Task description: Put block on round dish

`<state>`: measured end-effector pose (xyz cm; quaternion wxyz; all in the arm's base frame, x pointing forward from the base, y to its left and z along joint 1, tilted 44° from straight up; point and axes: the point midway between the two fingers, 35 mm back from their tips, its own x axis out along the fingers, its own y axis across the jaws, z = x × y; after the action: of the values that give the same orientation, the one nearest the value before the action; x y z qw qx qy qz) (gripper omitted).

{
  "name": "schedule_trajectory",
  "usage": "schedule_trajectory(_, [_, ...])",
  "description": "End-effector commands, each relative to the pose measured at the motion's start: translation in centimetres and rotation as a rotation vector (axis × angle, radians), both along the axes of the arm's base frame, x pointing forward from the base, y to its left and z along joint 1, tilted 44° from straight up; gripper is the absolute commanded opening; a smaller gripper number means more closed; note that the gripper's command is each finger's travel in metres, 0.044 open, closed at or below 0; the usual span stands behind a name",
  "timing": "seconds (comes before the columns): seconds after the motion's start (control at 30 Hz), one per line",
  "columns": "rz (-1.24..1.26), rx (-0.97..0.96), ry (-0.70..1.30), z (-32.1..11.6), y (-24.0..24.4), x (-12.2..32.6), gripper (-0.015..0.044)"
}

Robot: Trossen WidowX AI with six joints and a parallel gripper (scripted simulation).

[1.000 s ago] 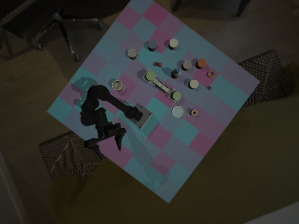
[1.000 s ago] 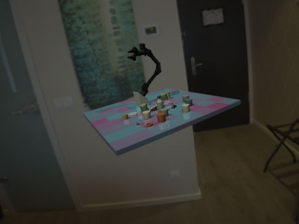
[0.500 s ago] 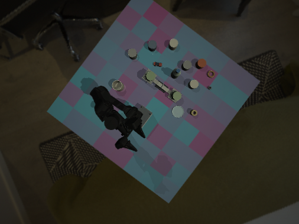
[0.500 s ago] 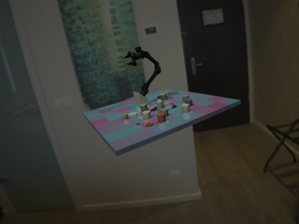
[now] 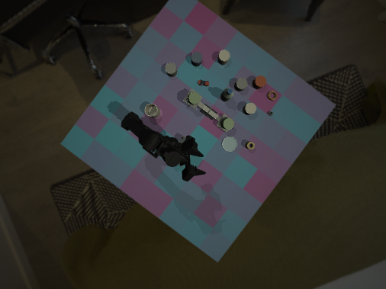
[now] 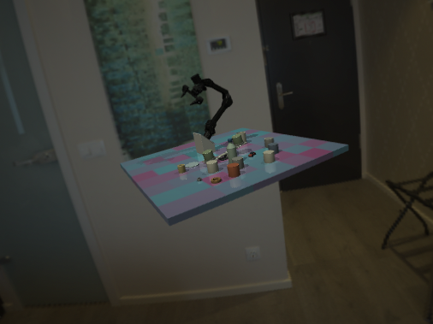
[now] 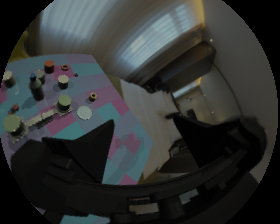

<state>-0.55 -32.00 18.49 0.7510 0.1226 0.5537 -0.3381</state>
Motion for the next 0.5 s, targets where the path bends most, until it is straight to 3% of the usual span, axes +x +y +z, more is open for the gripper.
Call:
schedule_trajectory(0.0, [0.091,0.083,-0.1,-2.2,1.5,3.0,0.044])
schedule_trajectory(0.47, [0.304,0.348,-0.416,-6.5,8.3,11.0,0.044])
